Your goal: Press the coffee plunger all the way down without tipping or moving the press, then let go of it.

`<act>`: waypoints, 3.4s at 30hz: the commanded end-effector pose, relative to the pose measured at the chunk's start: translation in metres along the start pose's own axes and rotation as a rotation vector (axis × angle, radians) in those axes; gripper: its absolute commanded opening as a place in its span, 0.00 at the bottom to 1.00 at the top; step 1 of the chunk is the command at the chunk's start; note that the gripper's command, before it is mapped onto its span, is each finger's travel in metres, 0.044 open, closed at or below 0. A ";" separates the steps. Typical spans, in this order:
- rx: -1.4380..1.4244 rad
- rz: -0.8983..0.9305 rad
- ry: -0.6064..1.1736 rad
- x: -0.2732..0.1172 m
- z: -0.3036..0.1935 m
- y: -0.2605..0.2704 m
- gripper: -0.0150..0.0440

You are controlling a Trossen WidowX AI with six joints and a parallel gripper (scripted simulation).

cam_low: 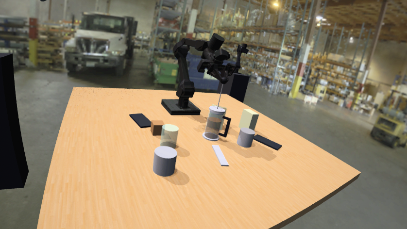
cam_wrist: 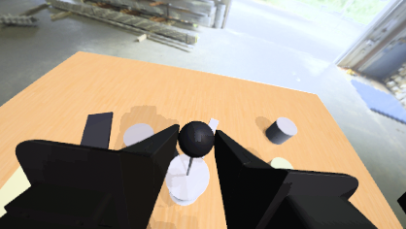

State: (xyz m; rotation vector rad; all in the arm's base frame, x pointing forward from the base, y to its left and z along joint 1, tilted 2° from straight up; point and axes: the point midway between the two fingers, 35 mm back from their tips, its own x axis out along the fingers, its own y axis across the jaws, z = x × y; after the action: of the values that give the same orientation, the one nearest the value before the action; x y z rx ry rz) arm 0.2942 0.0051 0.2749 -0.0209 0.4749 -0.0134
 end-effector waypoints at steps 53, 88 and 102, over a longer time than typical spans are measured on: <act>-0.003 0.001 -0.003 0.052 -0.066 0.000 0.46; -0.003 0.000 -0.004 0.073 -0.079 -0.001 0.46; -0.003 0.000 -0.004 0.074 -0.077 -0.001 0.46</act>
State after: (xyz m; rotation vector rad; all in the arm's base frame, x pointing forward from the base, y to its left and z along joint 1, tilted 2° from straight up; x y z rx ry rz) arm 0.3249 0.0014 0.1826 -0.0147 0.4358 -0.0136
